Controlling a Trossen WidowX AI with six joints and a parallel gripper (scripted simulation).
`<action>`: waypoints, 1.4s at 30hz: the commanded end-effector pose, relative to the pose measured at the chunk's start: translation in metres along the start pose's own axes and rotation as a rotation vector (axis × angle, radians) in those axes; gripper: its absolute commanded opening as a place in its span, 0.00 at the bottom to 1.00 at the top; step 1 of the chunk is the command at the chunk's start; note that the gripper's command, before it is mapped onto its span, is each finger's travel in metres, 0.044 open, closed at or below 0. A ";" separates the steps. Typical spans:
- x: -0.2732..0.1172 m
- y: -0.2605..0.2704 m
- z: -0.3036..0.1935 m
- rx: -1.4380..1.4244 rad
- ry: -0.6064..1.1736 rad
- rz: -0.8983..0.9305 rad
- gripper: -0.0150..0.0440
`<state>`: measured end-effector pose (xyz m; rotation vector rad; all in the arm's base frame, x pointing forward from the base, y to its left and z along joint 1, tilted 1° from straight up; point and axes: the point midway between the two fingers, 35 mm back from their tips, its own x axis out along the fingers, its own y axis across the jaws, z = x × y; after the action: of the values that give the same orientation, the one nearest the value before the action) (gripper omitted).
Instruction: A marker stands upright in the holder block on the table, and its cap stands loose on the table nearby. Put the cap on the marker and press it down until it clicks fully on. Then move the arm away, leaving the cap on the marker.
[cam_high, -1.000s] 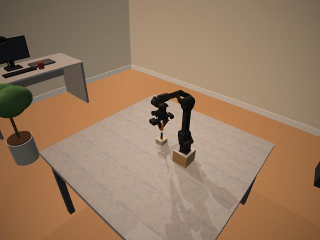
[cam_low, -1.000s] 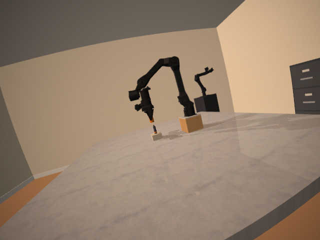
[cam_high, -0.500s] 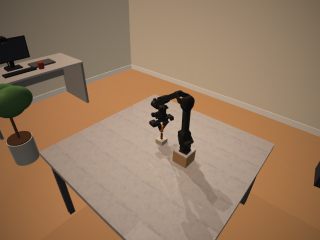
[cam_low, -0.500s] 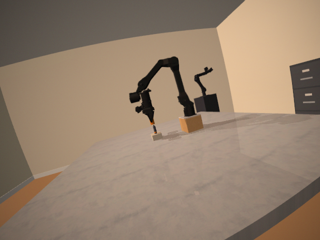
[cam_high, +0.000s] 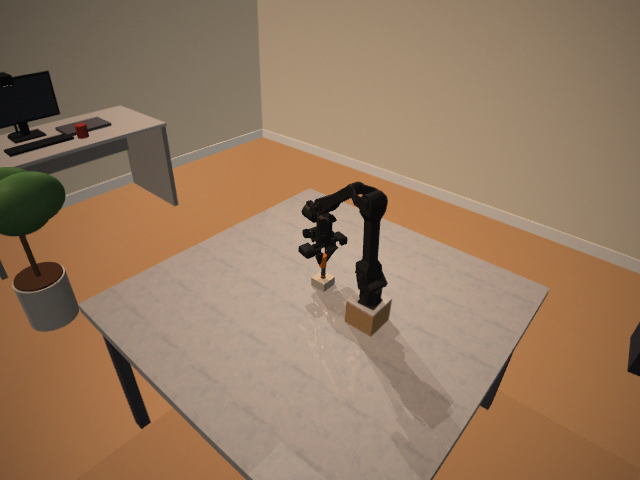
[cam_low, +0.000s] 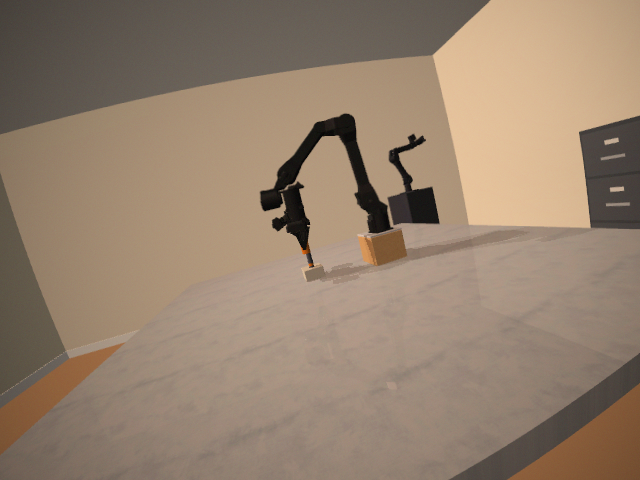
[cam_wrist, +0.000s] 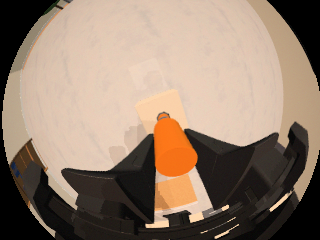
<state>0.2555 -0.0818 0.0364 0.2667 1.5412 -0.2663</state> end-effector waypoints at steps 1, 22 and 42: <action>0.014 0.000 -0.002 -0.004 0.008 -0.003 0.25; 0.045 -0.001 -0.002 -0.004 0.009 -0.003 0.25; 0.067 0.000 0.012 -0.004 0.008 -0.002 0.25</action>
<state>0.2670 -0.0855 -0.0273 0.2592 1.5433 -0.2635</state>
